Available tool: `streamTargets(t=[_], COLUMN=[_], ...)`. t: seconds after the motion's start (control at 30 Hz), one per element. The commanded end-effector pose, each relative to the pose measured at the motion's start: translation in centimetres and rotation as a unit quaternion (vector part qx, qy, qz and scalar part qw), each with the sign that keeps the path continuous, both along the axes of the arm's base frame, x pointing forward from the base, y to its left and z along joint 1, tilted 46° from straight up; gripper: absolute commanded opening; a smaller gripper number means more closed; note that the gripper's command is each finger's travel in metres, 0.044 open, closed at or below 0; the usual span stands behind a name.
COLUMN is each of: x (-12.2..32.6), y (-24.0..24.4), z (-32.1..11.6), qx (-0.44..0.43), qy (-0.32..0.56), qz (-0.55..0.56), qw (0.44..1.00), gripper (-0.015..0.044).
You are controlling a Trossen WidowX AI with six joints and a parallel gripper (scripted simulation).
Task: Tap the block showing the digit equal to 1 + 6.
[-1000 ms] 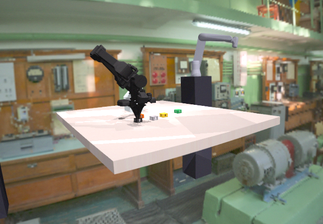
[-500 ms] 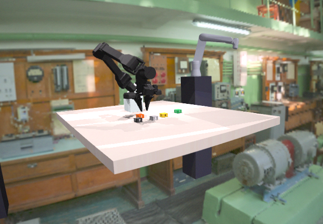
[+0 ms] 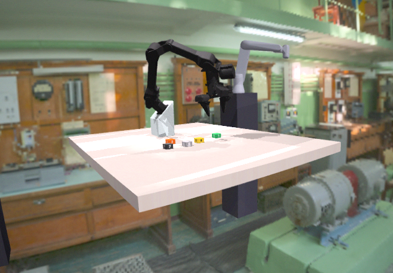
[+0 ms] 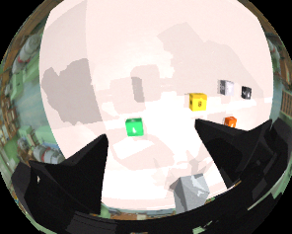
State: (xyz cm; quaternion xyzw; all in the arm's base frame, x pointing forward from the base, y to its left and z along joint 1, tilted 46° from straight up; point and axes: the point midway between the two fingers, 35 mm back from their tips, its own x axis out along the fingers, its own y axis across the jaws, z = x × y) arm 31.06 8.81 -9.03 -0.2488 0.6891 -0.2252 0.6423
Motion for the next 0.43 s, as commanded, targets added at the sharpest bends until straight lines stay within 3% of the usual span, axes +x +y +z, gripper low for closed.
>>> streamTargets(t=[0.0, 0.13, 0.4], x=[-4.1, -6.9, -7.1], y=[4.7, 6.7, 6.9], z=[-3.0, -4.7, -4.8], qx=[-0.022, -0.042, -0.044], qy=[-0.002, -0.008, -0.009], qz=[-0.010, -0.014, -0.014], qw=[1.000, 0.999, 0.999], gripper=[0.0400, 0.0400, 0.0400])
